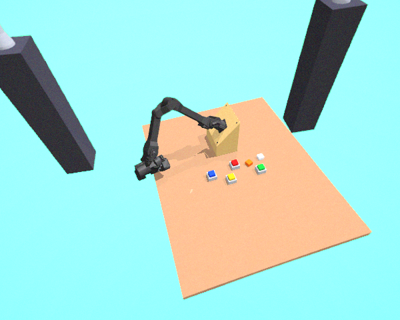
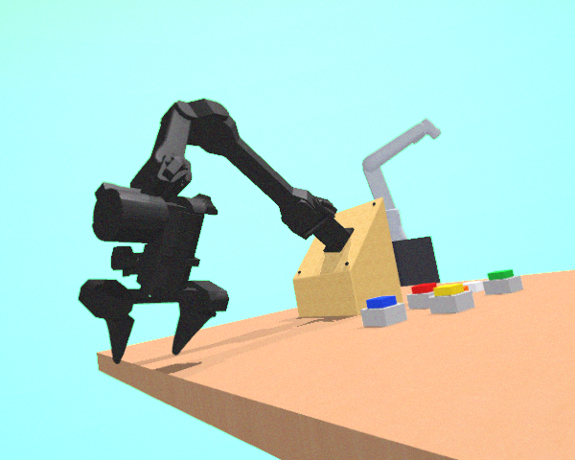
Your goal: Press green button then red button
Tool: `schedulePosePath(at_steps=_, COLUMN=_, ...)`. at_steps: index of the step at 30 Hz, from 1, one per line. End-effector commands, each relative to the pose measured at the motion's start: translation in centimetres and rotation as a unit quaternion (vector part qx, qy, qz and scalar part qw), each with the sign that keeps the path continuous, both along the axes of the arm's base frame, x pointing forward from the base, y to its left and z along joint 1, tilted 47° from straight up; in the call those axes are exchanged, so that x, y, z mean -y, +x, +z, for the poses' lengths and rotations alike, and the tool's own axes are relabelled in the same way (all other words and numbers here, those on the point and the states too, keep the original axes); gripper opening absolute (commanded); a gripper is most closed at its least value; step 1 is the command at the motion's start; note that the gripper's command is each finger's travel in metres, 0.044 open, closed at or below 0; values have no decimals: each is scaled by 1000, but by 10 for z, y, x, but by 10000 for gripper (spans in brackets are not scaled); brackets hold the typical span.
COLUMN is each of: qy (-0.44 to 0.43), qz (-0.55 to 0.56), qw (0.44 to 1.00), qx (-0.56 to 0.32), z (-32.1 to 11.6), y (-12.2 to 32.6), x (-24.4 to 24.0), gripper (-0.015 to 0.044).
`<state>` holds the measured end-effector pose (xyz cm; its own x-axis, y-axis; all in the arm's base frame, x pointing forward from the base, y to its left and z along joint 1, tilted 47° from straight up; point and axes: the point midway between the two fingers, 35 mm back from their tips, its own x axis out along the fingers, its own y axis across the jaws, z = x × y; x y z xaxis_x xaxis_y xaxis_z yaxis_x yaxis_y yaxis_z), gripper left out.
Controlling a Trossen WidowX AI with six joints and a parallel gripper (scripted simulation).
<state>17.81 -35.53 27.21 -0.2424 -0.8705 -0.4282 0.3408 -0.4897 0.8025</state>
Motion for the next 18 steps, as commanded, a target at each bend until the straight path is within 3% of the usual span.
schedulePosePath(at_steps=1, qy=43, qz=104, qw=993, qx=-46, z=-30, y=60, x=-33, gripper=400)
schedulePosePath(at_steps=8, qy=93, qz=247, qw=956, qx=-131, z=-73, y=133, x=-95, gripper=400)
schedulePosePath(at_steps=18, qy=158, qz=443, qw=815, qx=-337, z=-165, y=199, x=-217, gripper=400)
